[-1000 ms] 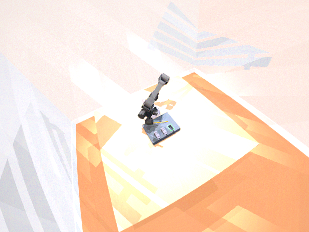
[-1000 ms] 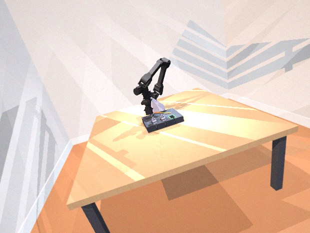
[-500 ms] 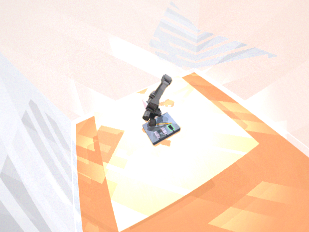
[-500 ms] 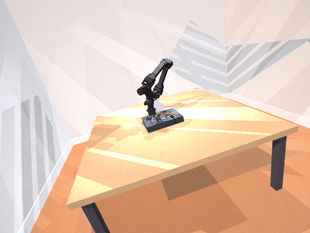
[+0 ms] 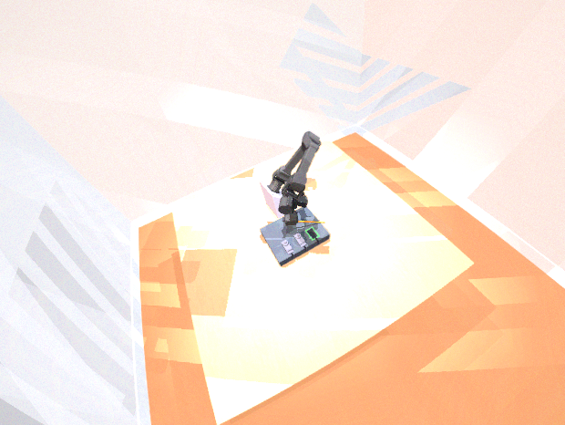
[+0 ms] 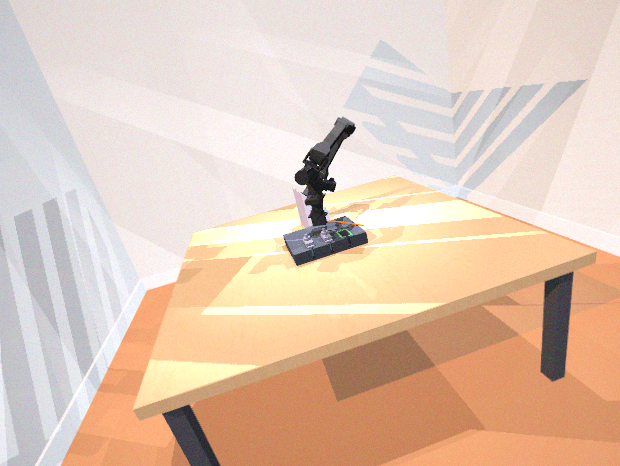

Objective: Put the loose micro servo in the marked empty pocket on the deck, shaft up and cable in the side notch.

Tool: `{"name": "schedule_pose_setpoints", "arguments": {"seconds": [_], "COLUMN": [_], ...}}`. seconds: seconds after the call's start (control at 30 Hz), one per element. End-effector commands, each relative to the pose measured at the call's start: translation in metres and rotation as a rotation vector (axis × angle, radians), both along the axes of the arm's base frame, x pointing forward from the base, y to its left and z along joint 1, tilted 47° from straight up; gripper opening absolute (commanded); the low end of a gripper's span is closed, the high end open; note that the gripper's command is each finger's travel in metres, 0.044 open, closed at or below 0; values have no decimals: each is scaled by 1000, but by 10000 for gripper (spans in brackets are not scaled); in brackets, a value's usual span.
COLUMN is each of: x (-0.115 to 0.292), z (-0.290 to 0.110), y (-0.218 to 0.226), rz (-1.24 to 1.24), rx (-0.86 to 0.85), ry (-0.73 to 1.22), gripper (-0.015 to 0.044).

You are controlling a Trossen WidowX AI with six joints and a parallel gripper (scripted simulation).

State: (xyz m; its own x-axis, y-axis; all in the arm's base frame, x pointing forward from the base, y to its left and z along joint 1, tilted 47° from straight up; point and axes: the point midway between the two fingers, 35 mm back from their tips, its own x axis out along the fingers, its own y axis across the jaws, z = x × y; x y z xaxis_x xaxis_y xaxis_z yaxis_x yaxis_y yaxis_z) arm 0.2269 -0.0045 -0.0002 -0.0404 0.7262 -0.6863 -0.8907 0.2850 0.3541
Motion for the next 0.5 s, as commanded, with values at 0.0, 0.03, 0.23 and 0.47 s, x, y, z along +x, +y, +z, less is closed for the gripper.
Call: {"name": "schedule_pose_setpoints", "arguments": {"seconds": [0.0,0.03,0.23,0.47], "x": [0,0,0,0], "z": [13,16,36,40], "y": [11,14,33,37], "rz": [-5,-5,-5,-42], "rx": [2,2,4,2], "ry": [-1,-1,0,40], "gripper": [0,0,0,0]}}
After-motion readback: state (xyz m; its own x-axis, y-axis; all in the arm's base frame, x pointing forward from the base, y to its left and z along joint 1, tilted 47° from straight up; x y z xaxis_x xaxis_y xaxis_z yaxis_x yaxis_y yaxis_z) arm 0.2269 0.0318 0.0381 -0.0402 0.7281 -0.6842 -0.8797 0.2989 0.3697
